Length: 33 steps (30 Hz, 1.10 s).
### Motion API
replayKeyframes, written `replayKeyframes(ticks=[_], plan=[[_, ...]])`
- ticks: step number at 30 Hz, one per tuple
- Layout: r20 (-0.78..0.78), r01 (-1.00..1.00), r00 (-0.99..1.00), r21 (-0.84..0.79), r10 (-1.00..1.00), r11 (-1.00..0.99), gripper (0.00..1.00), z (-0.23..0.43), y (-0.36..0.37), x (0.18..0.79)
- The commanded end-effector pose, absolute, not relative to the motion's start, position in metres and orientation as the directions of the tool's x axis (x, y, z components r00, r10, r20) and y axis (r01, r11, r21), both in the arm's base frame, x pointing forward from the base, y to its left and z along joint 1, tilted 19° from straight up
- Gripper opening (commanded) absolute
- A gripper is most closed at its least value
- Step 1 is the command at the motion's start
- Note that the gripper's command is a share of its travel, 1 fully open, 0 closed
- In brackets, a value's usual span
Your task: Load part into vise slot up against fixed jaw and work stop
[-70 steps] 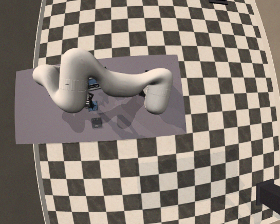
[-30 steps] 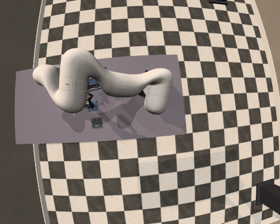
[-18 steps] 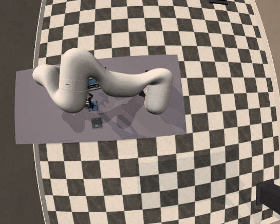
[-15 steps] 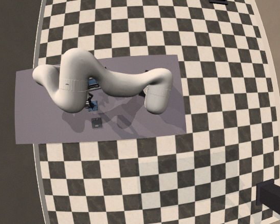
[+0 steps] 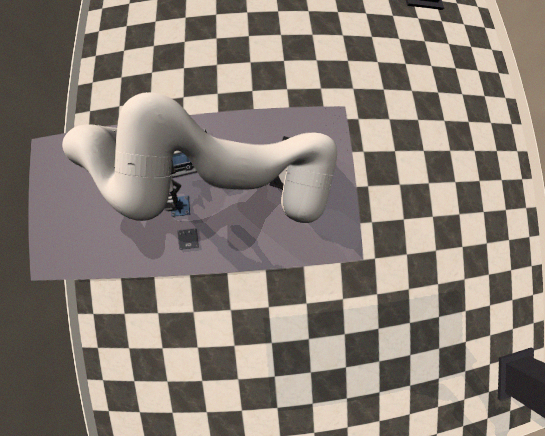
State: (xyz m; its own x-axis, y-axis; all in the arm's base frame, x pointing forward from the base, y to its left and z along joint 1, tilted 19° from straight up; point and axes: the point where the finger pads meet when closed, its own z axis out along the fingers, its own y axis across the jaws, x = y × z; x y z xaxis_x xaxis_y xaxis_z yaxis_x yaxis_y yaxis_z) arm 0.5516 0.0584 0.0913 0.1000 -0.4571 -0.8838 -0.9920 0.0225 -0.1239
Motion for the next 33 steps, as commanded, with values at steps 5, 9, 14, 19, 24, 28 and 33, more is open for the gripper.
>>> replayKeyframes(ticks=[5,9,14,19,24,28,33], plan=[[-0.884,-0.992,0.101,-0.126,-0.457,0.023,0.0,0.095,0.057,0.552],[-0.884,-0.992,0.101,-0.126,-0.457,0.023,0.0,0.097,0.056,0.551],[-0.884,-0.992,0.101,-0.126,-0.457,0.023,0.0,0.1,0.055,0.551],[-0.884,-0.992,0.101,-0.126,-0.457,0.023,0.0,0.102,0.055,0.551],[-0.884,-0.992,0.101,-0.126,-0.457,0.023,0.0,0.105,0.054,0.55],[-0.884,-0.992,0.101,-0.126,-0.457,0.023,0.0,0.107,0.053,0.55],[-0.884,-0.992,0.101,-0.126,-0.457,0.023,0.0,0.109,0.052,0.55]])
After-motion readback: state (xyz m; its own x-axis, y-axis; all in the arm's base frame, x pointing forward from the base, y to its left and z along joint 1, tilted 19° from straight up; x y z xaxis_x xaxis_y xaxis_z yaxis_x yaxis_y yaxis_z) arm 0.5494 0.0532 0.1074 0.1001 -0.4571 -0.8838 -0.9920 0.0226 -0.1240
